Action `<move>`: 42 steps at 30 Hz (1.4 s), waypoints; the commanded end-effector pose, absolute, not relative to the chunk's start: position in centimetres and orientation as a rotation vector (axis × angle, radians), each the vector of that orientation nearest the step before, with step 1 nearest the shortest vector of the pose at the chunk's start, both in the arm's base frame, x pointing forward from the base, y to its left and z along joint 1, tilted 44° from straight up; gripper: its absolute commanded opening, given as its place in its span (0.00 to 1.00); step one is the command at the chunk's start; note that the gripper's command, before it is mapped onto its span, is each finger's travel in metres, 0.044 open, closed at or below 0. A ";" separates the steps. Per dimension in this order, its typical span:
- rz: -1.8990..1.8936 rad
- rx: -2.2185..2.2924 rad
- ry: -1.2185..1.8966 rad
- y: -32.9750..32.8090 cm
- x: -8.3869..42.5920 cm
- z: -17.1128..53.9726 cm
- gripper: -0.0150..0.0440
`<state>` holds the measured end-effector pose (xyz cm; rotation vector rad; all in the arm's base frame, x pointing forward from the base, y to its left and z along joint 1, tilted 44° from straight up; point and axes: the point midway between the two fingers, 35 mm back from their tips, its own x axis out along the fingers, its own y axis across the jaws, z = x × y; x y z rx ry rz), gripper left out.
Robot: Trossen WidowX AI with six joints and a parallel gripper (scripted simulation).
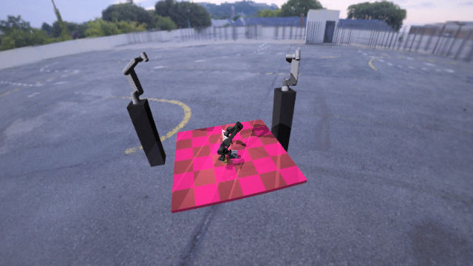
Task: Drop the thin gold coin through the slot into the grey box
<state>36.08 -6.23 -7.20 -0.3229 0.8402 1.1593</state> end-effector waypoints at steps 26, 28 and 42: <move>1.164 -0.314 0.843 -5.5 36.0 -7.9 0.25; 1.164 -0.314 0.843 -5.8 36.0 -7.6 0.25; 1.161 -0.317 0.845 -8.3 35.7 -5.1 0.25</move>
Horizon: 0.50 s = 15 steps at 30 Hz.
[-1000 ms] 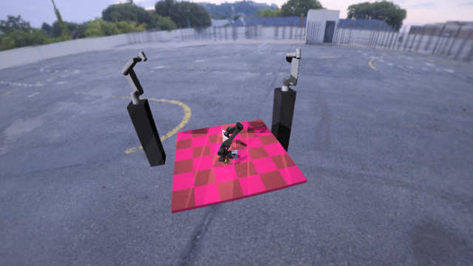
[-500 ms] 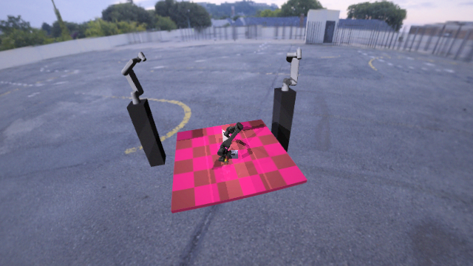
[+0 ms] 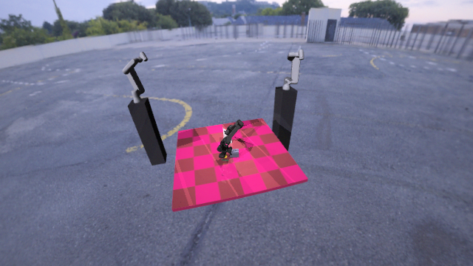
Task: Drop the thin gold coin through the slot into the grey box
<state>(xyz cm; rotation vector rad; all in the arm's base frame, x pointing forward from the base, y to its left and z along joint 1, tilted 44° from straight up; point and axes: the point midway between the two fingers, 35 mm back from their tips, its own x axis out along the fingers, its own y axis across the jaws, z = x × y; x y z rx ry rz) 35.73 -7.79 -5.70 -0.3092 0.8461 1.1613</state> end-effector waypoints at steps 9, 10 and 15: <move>1.162 -0.317 0.846 -9.9 35.3 -3.4 0.25; 1.162 -0.317 0.846 -10.0 35.3 -3.3 0.25; 1.162 -0.316 0.846 -10.8 35.0 -2.3 0.25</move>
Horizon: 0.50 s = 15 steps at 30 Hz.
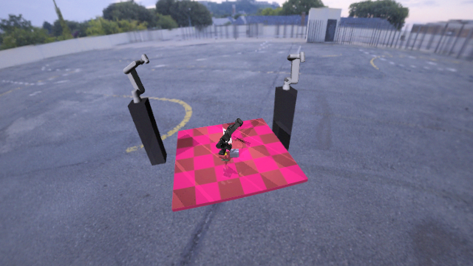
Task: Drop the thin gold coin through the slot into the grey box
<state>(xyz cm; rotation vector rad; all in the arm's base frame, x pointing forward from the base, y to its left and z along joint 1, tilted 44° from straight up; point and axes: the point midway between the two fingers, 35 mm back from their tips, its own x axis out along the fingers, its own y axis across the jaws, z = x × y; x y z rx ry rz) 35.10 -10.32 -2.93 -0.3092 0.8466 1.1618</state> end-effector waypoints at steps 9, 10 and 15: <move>1.182 -0.350 0.821 -11.7 34.7 -1.6 0.25; 1.195 -0.375 0.805 -11.8 34.7 -1.7 0.25; 1.250 -0.479 0.731 -12.3 34.6 -2.1 0.25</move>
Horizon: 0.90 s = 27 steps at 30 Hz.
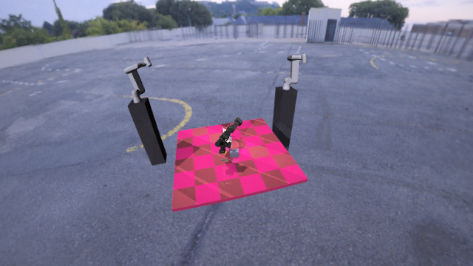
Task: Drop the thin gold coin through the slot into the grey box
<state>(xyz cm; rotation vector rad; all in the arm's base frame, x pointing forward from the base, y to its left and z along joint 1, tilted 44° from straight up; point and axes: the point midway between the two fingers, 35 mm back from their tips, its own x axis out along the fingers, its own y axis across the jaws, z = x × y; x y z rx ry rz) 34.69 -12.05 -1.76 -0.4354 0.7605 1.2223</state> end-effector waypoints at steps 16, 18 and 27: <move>1.252 -0.484 0.729 -10.3 34.1 0.0 0.25; 1.252 -0.484 0.729 -9.9 34.0 0.4 0.25; 1.252 -0.483 0.730 -8.2 33.4 1.9 0.25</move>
